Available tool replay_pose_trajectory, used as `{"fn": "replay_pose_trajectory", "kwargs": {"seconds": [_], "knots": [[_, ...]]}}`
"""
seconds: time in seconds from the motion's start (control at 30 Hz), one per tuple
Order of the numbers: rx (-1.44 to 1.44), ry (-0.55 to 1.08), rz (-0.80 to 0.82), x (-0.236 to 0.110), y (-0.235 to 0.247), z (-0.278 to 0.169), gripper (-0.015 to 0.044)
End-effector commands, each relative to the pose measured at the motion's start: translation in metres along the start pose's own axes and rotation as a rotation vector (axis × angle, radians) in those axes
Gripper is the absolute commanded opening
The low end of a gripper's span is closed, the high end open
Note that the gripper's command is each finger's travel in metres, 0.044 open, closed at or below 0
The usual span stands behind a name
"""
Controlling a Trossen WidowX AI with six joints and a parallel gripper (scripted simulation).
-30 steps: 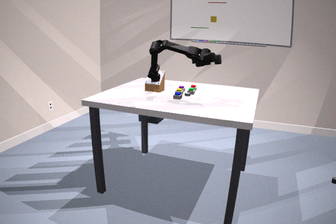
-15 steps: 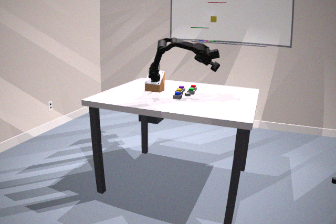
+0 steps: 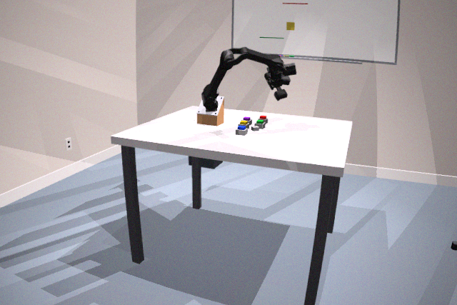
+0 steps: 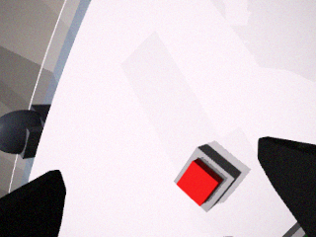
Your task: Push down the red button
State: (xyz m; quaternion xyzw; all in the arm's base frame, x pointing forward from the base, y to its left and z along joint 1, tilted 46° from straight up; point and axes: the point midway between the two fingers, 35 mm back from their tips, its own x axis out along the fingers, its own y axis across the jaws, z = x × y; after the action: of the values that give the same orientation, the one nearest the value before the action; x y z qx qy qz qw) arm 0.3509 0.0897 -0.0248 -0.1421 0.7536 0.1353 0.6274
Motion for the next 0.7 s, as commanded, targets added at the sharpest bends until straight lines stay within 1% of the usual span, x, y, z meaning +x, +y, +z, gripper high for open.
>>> {"fn": "replay_pose_trajectory", "kwargs": {"seconds": [0.0, 0.2, 0.67], "knots": [[0.428, 0.160, -0.434, 0.043, 0.031, -0.036, 0.0400], [0.614, 0.079, -0.709, 0.056, 0.041, -0.052, 0.0400], [0.623, 0.070, -0.725, 0.056, 0.042, -0.052, 0.0400]]}}
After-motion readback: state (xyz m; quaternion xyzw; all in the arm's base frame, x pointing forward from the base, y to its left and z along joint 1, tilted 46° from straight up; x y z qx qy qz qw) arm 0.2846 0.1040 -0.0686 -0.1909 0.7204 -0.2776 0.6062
